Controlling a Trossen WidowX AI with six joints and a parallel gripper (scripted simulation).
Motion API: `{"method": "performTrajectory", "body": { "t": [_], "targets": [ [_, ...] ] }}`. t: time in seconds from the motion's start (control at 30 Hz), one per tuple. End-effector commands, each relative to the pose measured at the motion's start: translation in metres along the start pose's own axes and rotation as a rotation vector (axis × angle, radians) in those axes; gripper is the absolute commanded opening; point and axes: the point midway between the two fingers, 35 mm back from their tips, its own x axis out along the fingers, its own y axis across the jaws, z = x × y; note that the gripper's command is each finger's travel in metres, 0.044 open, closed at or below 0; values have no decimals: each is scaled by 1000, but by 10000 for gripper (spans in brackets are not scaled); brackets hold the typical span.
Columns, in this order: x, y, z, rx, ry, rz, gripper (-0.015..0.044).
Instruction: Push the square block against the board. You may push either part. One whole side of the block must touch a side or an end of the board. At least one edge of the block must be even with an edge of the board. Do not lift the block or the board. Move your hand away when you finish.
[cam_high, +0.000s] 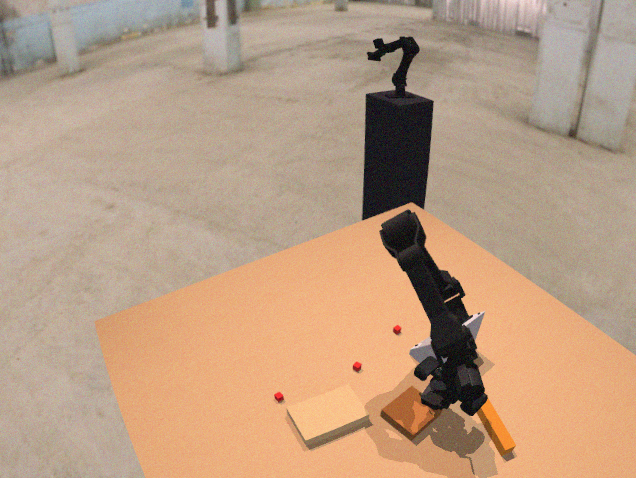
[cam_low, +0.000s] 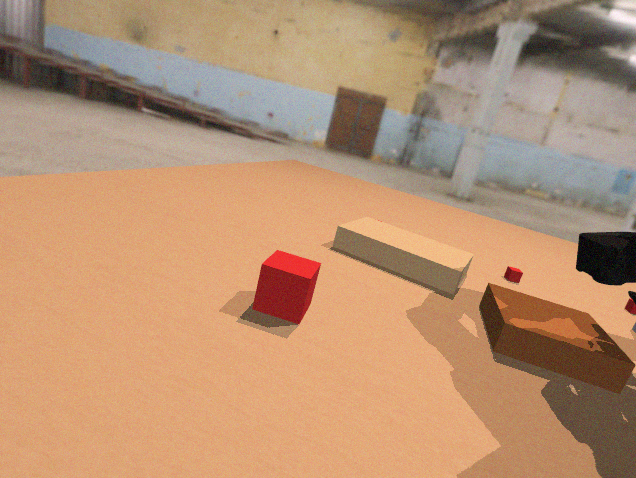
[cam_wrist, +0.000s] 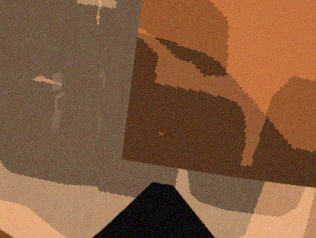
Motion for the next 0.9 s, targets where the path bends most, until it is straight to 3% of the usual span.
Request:
{"method": "performTrajectory", "body": {
  "t": [0.0, 0.87],
  "targets": [
    [1, 0, 3, -5, -3, -5, 0],
    [0, 2, 25, -5, -4, -4, 0]
  ]
}}
